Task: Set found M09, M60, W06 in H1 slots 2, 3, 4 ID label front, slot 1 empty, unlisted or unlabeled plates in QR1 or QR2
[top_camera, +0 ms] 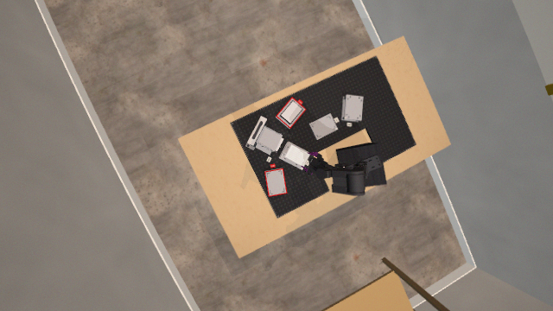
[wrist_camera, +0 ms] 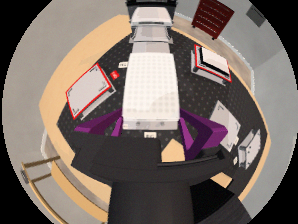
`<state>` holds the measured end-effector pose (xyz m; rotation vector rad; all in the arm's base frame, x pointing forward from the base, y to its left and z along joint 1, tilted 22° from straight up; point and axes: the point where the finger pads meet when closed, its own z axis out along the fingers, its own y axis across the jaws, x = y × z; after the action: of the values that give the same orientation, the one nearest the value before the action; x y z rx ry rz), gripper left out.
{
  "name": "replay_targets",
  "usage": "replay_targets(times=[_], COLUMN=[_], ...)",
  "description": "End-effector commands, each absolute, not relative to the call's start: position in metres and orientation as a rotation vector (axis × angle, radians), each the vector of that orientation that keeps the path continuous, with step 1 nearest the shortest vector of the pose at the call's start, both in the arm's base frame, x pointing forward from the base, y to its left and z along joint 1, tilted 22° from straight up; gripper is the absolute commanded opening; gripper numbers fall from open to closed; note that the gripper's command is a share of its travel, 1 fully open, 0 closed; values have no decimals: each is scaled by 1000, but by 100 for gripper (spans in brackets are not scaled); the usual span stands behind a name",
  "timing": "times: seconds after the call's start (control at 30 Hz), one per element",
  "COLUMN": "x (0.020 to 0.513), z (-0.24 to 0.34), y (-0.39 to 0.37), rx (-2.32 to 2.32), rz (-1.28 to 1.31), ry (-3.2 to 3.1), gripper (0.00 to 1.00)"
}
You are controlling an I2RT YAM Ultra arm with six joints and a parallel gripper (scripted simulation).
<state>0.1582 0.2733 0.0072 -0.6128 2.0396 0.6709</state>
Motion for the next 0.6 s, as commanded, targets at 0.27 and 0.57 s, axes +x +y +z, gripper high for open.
replay_targets(times=[0.27, 0.57], x=[161, 161], z=[9, 5], y=[277, 278], rx=[-592, -593], rz=[684, 684], ry=[2018, 2018], gripper=[86, 86])
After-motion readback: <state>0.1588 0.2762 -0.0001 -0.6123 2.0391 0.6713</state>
